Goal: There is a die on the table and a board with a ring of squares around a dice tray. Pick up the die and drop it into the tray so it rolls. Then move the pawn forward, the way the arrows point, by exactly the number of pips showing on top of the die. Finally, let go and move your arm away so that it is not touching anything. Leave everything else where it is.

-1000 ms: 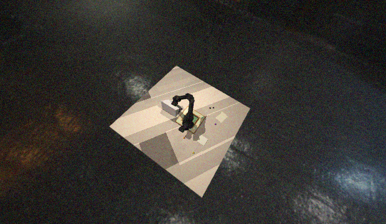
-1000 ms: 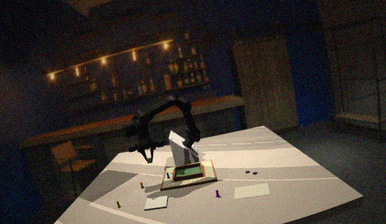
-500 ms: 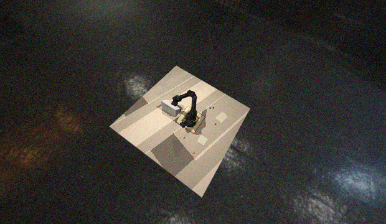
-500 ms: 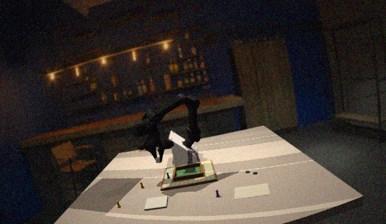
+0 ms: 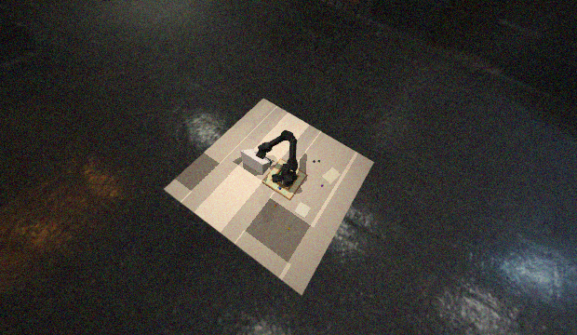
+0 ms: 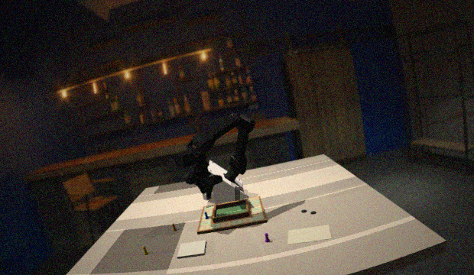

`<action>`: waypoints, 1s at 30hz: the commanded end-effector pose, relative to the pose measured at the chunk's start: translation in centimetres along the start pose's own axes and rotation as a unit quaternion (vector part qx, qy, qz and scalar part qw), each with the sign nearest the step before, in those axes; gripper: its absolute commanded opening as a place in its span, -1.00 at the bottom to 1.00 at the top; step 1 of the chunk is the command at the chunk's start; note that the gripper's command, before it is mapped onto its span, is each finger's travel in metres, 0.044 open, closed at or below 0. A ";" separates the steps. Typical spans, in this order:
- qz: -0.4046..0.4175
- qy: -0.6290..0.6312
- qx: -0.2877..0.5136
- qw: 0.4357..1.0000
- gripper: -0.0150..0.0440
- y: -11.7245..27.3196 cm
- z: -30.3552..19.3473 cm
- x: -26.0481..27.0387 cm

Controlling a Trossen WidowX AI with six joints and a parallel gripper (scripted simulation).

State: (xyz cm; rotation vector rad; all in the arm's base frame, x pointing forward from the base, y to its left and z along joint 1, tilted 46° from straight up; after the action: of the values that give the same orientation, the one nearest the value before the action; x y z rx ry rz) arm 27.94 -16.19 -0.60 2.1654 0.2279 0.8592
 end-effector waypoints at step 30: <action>0.005 -0.385 0.012 0.923 -0.49 -2.5 -7.8 4.2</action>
State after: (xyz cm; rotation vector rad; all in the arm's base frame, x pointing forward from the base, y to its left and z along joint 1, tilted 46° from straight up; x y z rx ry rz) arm 26.39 -8.20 3.30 2.3505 -0.1600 -0.0214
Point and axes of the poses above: the point midway between the two fingers, 35 mm back from their tips, its own y axis back along the fingers, its own x axis across the jaws, z = x × y, the point moved 2 cm from there along y, back along the fingers, and after that the axes turned 2 degrees about y, right-handed, at the moved point
